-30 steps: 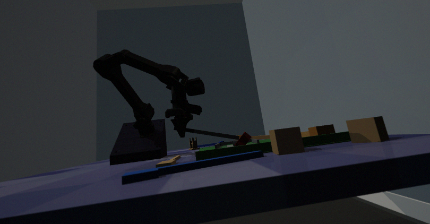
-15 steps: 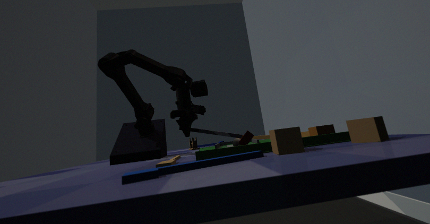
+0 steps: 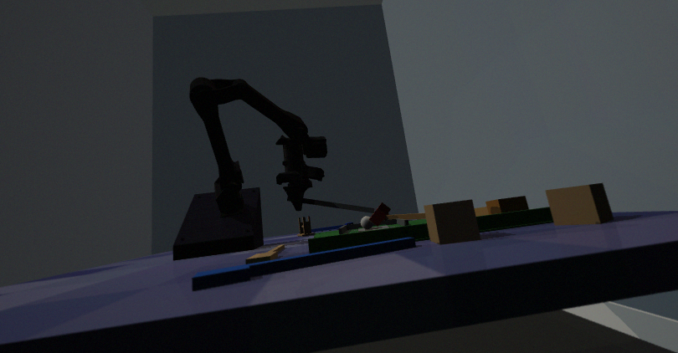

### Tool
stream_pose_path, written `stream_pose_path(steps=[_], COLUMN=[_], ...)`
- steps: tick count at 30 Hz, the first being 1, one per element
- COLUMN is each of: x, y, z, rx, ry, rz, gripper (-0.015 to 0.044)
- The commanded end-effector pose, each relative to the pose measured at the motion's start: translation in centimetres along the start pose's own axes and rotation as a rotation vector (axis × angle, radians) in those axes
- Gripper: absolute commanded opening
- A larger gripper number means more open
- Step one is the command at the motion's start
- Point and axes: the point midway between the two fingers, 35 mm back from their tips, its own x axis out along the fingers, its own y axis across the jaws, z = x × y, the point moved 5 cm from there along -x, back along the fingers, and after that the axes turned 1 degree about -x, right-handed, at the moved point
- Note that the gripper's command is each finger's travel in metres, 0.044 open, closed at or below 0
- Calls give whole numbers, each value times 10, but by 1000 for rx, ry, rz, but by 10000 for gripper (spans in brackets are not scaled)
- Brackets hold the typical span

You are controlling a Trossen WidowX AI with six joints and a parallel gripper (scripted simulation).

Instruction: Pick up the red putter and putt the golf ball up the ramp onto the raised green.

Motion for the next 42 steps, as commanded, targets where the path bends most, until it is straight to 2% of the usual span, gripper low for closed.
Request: stream_pose_path(steps=[1,8,42], x=[-16,-45,-37], y=[3,1,1], z=[2,0,1], rx=[3,4,-2], ry=[-3,-3,-5], rz=[5,1,1], gripper=[0,0,0])
